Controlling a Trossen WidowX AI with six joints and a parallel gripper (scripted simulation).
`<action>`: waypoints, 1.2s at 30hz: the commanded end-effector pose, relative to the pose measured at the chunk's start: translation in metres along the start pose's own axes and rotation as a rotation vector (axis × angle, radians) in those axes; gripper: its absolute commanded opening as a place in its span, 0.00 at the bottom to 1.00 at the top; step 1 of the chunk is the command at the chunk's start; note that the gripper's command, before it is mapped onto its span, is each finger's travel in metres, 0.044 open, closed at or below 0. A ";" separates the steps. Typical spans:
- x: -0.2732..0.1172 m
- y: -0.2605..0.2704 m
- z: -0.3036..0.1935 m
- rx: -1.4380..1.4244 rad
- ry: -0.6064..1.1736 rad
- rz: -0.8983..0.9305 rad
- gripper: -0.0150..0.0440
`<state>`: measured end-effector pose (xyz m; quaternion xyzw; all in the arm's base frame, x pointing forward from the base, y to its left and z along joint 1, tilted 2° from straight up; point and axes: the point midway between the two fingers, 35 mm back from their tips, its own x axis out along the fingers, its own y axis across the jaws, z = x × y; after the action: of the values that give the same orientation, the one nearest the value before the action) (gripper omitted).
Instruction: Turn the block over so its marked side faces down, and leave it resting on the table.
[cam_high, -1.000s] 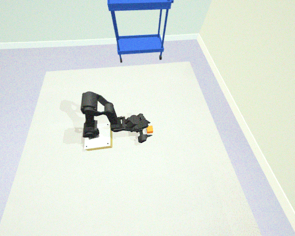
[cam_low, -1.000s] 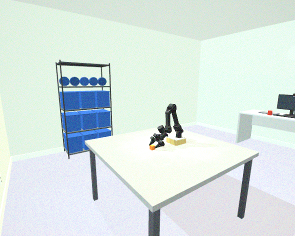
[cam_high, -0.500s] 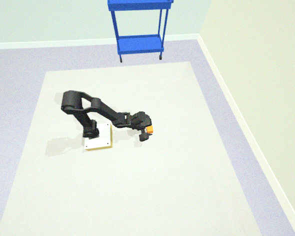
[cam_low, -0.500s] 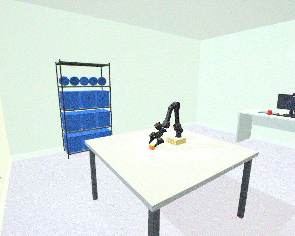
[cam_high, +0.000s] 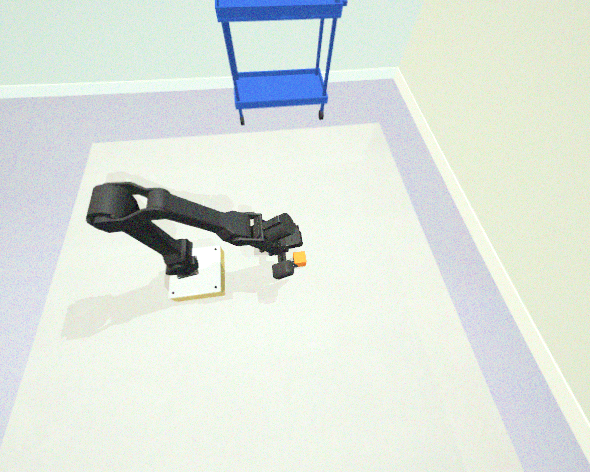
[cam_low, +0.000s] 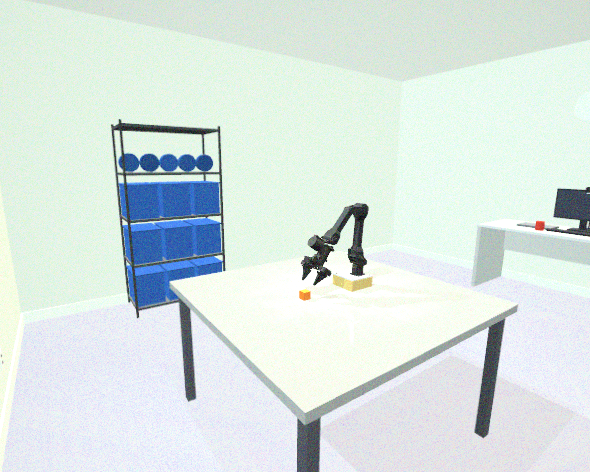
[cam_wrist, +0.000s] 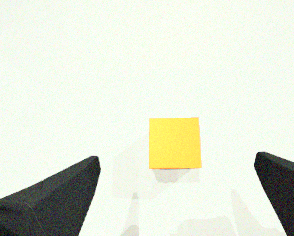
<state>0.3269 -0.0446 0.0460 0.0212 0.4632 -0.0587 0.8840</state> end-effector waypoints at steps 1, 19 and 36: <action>-0.009 -0.001 0.002 0.004 0.019 -0.004 1.00; -0.006 -0.001 0.049 0.006 0.576 -0.003 1.00; 0.023 -0.002 0.031 0.006 0.598 -0.003 1.00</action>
<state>0.3685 -0.0513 0.0593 0.0396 0.6956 -0.0514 0.7155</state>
